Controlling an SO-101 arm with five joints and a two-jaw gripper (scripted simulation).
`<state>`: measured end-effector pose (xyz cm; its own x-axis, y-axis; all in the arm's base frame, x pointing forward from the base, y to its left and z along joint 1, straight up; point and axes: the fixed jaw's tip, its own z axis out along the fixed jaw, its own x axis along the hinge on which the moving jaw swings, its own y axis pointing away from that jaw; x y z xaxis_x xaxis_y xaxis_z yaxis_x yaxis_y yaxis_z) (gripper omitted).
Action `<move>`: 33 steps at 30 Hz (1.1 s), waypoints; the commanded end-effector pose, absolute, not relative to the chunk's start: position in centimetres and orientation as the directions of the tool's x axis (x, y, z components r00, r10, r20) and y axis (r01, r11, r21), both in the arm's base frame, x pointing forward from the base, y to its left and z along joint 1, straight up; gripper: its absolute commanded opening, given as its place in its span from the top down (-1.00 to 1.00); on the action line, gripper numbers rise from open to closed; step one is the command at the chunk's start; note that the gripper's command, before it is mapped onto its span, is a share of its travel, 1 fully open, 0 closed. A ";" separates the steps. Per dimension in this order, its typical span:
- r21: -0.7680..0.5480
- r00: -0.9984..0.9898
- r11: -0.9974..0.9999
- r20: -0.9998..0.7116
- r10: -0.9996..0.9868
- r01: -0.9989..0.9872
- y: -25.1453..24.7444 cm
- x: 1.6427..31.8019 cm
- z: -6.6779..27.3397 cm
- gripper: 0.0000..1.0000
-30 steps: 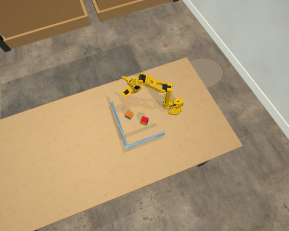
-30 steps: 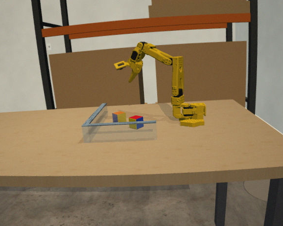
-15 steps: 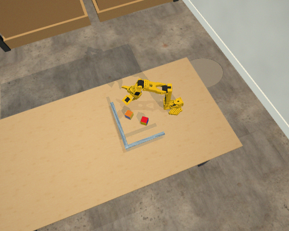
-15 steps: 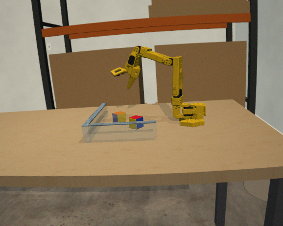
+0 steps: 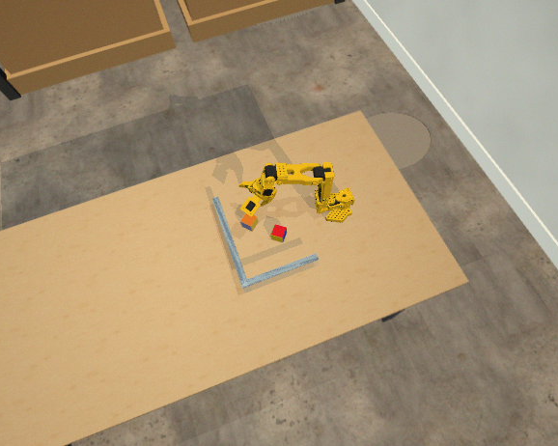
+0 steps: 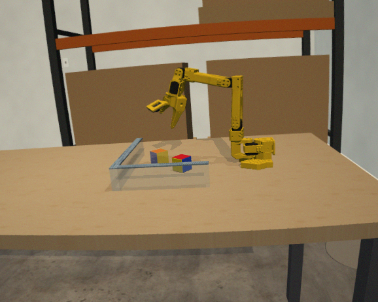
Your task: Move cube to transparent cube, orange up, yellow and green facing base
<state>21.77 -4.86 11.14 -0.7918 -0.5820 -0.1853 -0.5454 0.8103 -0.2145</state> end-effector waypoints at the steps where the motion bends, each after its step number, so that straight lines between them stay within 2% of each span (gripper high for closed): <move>1: -0.263 -0.763 0.797 -0.239 -0.601 -0.545 -4.0 22.2 12.4 -0.06; 33: -0.109 -0.704 0.713 -0.117 -0.701 -0.692 1.1 19.8 8.9 0.14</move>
